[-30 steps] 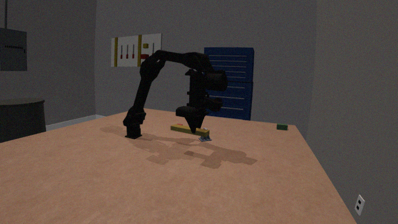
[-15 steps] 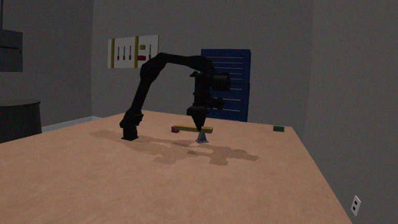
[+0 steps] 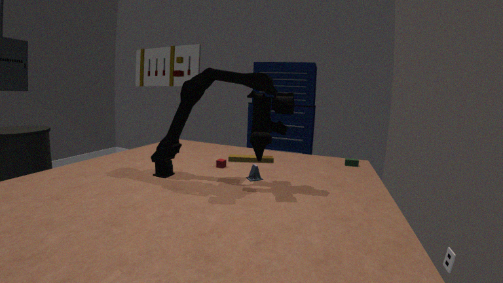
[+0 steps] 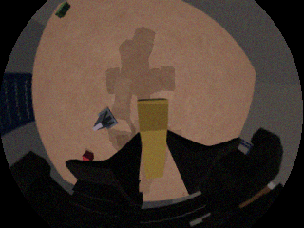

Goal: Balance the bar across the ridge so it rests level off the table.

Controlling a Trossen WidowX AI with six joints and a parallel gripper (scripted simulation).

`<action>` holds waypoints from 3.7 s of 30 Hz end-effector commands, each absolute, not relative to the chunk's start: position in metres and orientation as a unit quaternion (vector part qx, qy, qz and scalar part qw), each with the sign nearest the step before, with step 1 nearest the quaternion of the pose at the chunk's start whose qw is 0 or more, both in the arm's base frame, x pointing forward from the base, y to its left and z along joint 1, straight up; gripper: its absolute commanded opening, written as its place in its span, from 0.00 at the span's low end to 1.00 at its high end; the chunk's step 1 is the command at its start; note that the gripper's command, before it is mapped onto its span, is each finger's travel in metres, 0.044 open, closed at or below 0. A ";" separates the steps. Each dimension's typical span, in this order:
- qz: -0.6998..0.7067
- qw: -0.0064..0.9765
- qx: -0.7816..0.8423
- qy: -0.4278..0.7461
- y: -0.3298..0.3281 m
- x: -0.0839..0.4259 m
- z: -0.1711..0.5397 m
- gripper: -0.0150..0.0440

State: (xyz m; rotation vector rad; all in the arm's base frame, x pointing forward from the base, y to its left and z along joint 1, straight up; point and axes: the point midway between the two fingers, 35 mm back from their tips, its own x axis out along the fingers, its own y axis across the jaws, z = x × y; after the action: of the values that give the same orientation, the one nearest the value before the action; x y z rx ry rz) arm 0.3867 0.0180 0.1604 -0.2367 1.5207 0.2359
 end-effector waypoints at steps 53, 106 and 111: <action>0.254 0.673 -0.253 0.647 0.149 0.361 0.132 0.25; 0.254 0.673 -0.253 0.647 0.148 0.361 0.116 0.25; 0.254 0.673 -0.253 0.647 0.148 0.361 0.116 0.25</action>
State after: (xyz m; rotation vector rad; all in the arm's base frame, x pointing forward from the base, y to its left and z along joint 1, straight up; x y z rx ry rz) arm 0.3604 0.1484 0.1158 -0.5676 1.4593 0.5720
